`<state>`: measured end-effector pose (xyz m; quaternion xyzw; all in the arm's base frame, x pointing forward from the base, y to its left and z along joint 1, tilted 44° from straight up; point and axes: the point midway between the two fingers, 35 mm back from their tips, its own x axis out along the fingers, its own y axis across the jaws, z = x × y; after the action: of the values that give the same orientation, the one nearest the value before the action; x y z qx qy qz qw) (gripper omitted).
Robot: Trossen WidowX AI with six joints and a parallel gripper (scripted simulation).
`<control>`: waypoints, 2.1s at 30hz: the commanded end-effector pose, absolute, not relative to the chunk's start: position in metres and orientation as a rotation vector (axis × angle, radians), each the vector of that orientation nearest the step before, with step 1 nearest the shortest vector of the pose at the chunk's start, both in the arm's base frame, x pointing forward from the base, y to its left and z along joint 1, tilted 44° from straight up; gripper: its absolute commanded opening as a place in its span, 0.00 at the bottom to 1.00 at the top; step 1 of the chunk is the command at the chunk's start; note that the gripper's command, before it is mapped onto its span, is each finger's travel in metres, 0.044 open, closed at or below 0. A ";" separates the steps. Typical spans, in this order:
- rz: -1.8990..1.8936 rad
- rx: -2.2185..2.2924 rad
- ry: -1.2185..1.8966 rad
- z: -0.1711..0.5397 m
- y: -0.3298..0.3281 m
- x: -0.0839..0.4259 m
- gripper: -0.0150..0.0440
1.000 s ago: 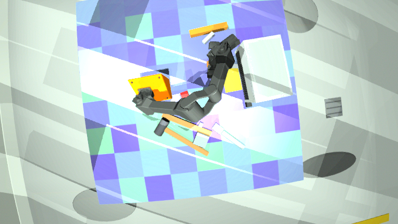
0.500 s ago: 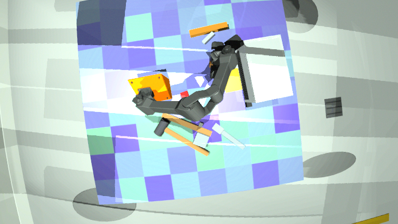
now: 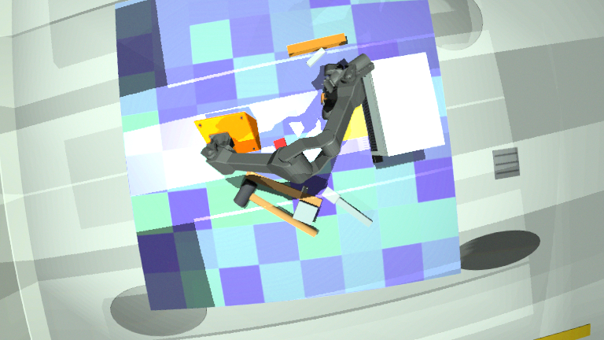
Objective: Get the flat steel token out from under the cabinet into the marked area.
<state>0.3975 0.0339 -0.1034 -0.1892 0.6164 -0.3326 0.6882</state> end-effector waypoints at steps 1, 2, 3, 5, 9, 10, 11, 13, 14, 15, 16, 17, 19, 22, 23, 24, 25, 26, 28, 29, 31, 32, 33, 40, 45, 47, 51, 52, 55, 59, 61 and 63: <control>-0.747 -0.421 1.374 -0.101 0.030 0.400 0.25; -0.747 -0.421 1.374 -0.100 0.029 0.400 0.25; -0.748 -0.421 1.374 -0.099 0.028 0.399 0.25; -0.748 -0.421 1.374 -0.097 0.026 0.399 0.25; -0.748 -0.421 1.374 -0.093 0.022 0.398 0.25; -0.748 -0.421 1.374 -0.093 0.021 0.397 0.25; -0.748 -0.421 1.374 -0.092 0.020 0.397 0.25; -0.748 -0.422 1.374 -0.090 0.018 0.396 0.25; -0.748 -0.422 1.374 -0.089 0.017 0.396 0.25; -0.748 -0.422 1.374 -0.088 0.016 0.396 0.25; -0.748 -0.422 1.374 -0.087 0.015 0.395 0.25; -0.748 -0.422 1.374 -0.086 0.014 0.395 0.25; -0.748 -0.422 1.374 -0.085 0.013 0.395 0.25; -0.748 -0.422 1.374 -0.084 0.012 0.394 0.25; -0.748 -0.422 1.374 -0.084 0.012 0.394 0.25; -0.748 -0.422 1.374 -0.084 0.012 0.394 0.25; -0.748 -0.422 1.374 -0.084 0.012 0.394 0.25; -0.748 -0.422 1.374 -0.085 0.012 0.393 0.25; -0.748 -0.422 1.374 -0.085 0.013 0.392 0.25; -0.748 -0.422 1.374 -0.085 0.013 0.391 0.25; -0.748 -0.422 1.374 -0.086 0.014 0.389 0.25; -0.748 -0.422 1.374 -0.086 0.014 0.388 0.25; -0.748 -0.422 1.374 -0.086 0.014 0.387 0.25; -0.748 -0.422 1.375 -0.088 0.015 0.380 0.25; -0.748 -0.422 1.375 -0.089 0.016 0.375 0.25; -0.748 -0.422 1.375 -0.089 0.016 0.373 0.25; -0.748 -0.422 1.375 -0.090 0.017 0.369 0.25; -0.748 -0.422 1.375 -0.090 0.017 0.368 0.25; -0.748 -0.422 1.376 -0.091 0.018 0.365 0.25; -0.748 -0.422 1.376 -0.092 0.018 0.361 0.25; -0.747 -0.422 1.376 -0.092 0.019 0.359 0.25; -0.747 -0.422 1.376 -0.093 0.019 0.357 0.25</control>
<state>0.3619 0.0180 -0.0905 -0.1882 0.6134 -0.3344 0.6903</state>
